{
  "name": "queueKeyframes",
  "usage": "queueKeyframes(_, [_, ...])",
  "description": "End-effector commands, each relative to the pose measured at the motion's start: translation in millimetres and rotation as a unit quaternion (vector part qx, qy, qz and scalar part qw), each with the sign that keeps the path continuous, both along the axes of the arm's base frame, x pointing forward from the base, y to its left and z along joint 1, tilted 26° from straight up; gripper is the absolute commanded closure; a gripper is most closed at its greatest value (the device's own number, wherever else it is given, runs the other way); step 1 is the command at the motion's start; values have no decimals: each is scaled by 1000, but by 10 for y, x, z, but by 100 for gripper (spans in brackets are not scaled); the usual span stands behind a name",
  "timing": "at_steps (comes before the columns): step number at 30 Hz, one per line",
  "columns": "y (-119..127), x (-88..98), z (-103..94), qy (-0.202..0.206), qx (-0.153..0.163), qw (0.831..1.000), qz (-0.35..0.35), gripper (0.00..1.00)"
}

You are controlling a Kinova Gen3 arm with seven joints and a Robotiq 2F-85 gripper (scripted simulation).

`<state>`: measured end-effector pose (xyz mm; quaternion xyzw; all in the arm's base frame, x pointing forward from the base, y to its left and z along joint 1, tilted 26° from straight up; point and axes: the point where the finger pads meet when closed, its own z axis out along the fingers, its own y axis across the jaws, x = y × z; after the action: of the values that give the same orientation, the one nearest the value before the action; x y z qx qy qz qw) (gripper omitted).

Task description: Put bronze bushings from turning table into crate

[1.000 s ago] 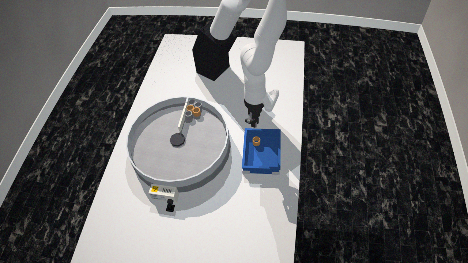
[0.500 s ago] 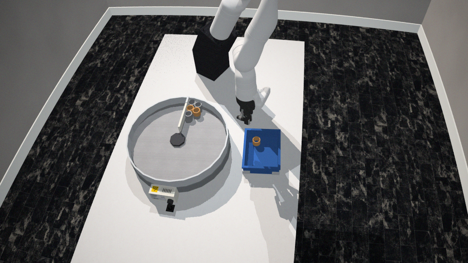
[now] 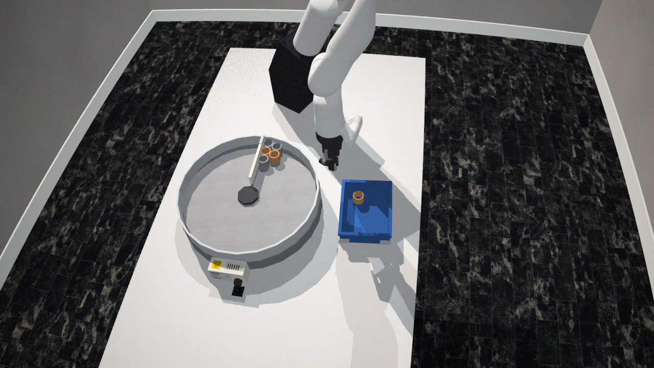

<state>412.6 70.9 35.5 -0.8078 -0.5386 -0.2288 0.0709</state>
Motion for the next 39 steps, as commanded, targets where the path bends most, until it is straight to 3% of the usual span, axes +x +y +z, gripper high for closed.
queueKeyframes(1, [-312,-183,-210,2,-14,1000,18,86])
queueKeyframes(13, [-312,-183,-210,2,-14,1000,18,86])
queueKeyframes(18, [-737,-410,-478,-9,-21,999,42,86])
queueKeyframes(30, [-737,-410,-478,-9,-21,999,42,86])
queueKeyframes(35, [-1161,-633,-746,-19,-29,997,66,86])
queueKeyframes(39, [-1161,-633,-746,-19,-29,997,66,86])
